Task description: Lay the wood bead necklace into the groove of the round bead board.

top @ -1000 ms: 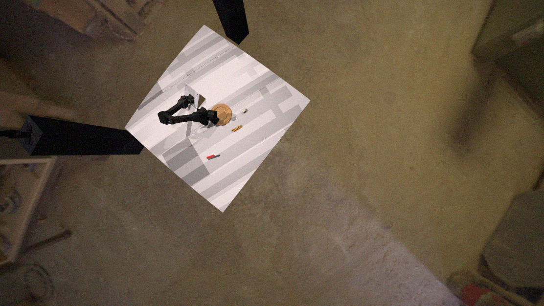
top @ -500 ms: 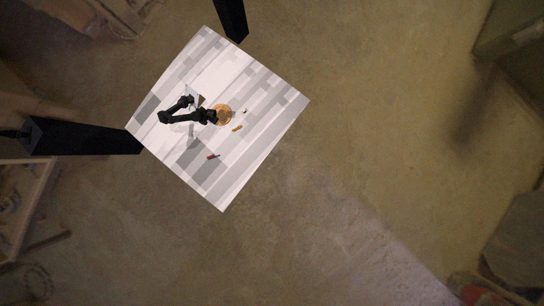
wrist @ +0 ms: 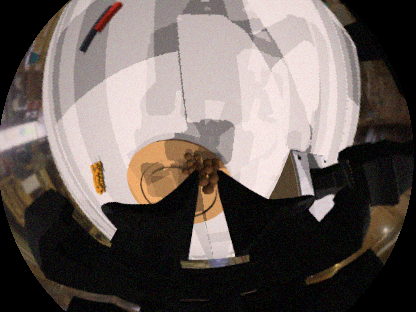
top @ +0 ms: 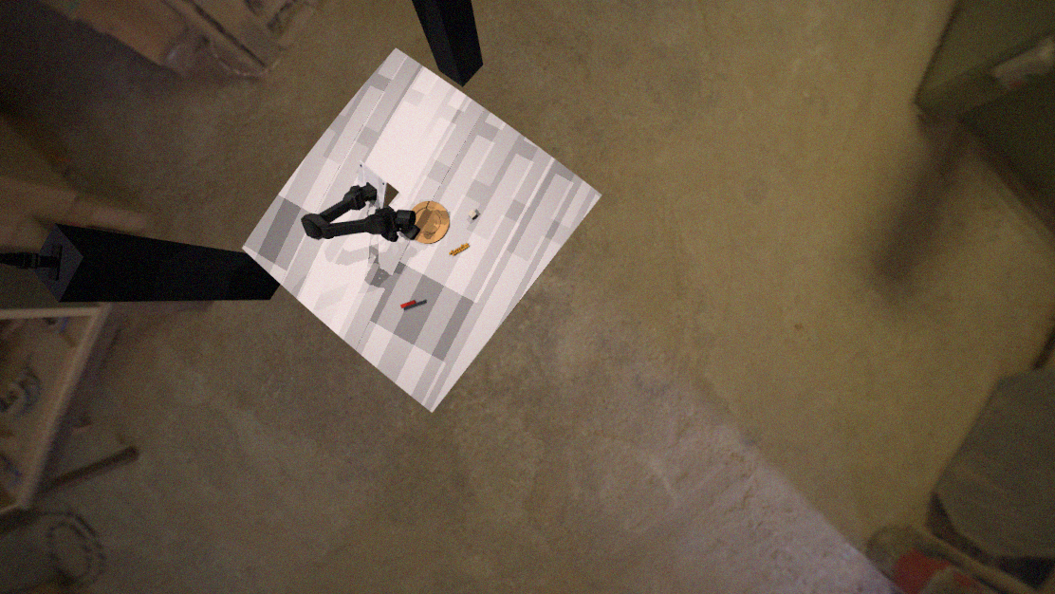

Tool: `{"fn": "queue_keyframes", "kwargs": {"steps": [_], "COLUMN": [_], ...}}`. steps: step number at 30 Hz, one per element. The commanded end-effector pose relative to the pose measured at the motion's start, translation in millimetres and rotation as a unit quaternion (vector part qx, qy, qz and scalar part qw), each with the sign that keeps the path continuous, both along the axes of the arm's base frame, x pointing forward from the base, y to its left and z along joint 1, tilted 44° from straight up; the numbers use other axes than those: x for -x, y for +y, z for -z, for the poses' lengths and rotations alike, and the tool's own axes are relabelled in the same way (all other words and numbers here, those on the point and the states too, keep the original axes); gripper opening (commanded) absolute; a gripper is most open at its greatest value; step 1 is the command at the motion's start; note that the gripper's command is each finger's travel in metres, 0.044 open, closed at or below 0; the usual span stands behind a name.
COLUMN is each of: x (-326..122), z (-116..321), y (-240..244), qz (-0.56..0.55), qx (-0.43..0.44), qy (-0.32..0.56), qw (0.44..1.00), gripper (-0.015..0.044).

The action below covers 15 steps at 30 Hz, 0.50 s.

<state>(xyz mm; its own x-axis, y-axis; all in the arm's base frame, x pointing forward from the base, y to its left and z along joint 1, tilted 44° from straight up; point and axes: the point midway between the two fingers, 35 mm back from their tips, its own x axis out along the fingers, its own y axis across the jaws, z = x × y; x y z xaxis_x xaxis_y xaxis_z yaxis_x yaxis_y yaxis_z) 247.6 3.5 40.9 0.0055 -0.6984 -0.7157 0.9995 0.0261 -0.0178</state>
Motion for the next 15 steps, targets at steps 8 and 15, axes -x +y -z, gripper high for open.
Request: {"fn": "queue_keyframes", "kwargs": {"steps": [8, 15], "x": [2, 2], "z": [9, 18], "y": [-8, -16], "qz": [0.001, 0.001], "qx": [-0.002, -0.002], "qy": [0.001, 0.001], "qw": [1.000, 1.000], "gripper": [0.0000, 0.0000]}}
